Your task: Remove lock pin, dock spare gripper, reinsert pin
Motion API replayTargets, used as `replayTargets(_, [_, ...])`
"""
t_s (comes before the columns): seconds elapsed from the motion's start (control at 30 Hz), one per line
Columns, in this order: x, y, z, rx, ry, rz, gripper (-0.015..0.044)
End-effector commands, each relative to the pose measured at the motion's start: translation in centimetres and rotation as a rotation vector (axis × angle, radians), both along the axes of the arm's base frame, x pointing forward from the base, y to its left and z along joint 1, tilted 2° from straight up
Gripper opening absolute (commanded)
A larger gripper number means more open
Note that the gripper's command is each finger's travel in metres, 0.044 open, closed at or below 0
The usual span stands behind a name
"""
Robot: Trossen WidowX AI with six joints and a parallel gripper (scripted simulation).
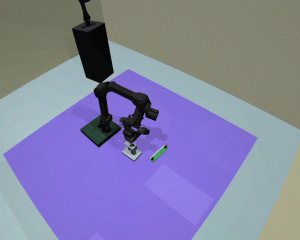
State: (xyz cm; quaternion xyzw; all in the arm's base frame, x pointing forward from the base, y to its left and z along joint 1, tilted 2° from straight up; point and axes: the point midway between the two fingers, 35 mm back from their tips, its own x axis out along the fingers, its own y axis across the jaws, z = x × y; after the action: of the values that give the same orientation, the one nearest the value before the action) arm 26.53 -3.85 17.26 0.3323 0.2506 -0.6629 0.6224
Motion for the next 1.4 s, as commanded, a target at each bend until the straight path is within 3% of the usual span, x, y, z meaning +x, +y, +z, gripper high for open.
replayTargets(0.0, [-0.1, -0.2, -0.4, -0.011, 0.011, 0.005, 0.0])
replayTargets(1.37, [0.3, 0.1, -5.8, -0.01, 0.008, 0.004, 0.0])
